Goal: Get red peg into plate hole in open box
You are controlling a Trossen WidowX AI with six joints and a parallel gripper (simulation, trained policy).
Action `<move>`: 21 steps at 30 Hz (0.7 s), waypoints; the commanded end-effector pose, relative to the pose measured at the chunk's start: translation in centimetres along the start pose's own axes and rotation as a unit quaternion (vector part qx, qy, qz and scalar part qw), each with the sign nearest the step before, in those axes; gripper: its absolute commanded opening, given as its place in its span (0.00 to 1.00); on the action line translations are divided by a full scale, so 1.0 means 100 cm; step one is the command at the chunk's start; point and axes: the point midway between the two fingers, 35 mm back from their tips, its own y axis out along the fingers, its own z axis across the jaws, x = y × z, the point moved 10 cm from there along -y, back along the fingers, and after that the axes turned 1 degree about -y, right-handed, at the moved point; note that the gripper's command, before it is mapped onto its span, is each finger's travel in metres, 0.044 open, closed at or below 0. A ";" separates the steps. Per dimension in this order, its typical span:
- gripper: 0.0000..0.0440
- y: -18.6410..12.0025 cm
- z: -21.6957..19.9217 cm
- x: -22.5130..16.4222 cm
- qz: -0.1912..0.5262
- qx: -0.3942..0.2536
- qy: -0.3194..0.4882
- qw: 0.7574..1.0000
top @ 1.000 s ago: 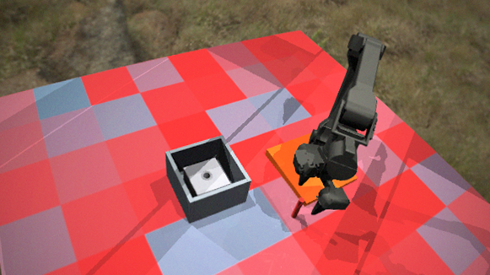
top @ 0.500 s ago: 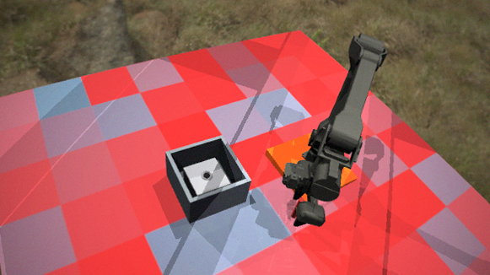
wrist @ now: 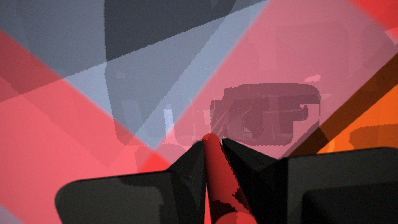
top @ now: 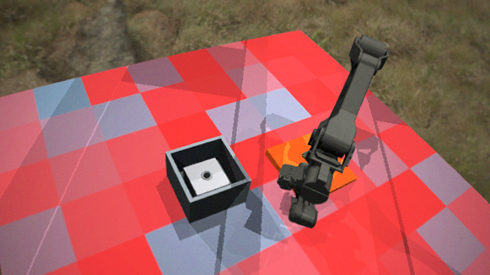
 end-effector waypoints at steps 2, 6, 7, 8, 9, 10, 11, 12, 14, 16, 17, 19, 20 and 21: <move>0.01 -0.006 0.004 0.005 -0.011 0.004 -0.004 1.000; 0.00 -0.018 0.008 0.011 -0.034 0.013 -0.018 0.999; 0.00 -0.021 0.009 0.013 -0.039 0.015 -0.021 0.999; 0.00 -0.024 0.010 0.014 -0.045 0.016 -0.025 0.999; 0.00 -0.028 0.011 0.016 -0.051 0.017 -0.028 0.998; 0.00 -0.032 0.012 0.018 -0.057 0.019 -0.031 0.998; 0.00 -0.035 0.013 0.020 -0.062 0.020 -0.033 0.997; 0.00 -0.039 0.014 0.023 -0.067 0.021 -0.035 0.997; 0.00 -0.047 0.016 0.027 -0.078 0.023 -0.038 0.996; 0.00 -0.054 0.019 0.032 -0.088 0.025 -0.040 0.995; 0.00 -0.058 0.020 0.035 -0.093 0.025 -0.040 0.995; 0.00 -0.065 0.022 0.040 -0.102 0.026 -0.041 0.994; 0.00 -0.069 0.023 0.043 -0.107 0.026 -0.041 0.993; 0.00 -0.072 0.024 0.047 -0.112 0.026 -0.041 0.993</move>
